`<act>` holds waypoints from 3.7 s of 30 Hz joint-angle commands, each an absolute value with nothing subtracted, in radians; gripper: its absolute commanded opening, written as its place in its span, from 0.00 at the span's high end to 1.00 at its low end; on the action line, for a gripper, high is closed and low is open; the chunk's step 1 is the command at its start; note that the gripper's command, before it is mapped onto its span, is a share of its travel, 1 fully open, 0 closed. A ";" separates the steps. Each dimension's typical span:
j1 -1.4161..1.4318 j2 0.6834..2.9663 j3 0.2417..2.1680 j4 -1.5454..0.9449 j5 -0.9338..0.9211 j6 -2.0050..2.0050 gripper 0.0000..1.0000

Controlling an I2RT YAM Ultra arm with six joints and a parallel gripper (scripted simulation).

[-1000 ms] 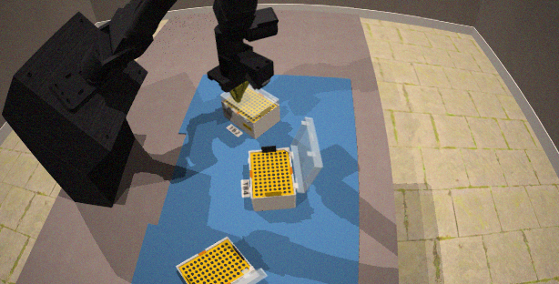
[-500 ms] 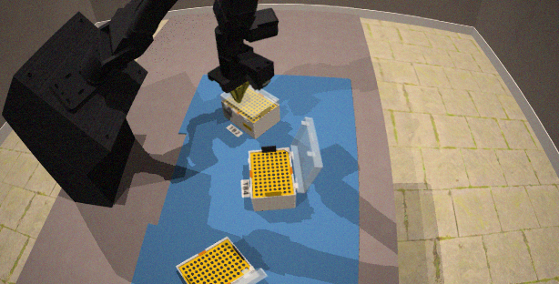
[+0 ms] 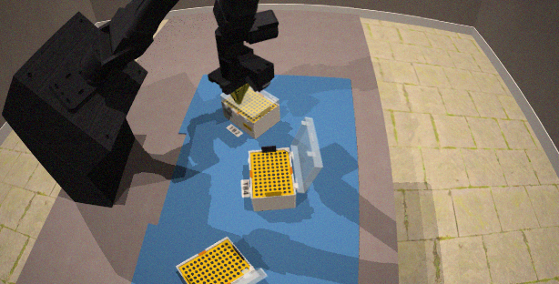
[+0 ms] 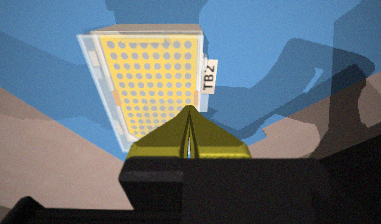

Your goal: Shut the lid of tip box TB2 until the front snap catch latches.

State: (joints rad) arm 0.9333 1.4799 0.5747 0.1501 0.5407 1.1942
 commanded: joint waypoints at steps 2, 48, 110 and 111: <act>0.934 1.480 0.577 0.155 0.540 1.191 1.00; 0.907 1.540 0.588 0.214 0.520 1.170 1.00; 0.906 1.540 0.590 0.213 0.520 1.169 1.00; 0.906 1.540 0.590 0.213 0.520 1.169 1.00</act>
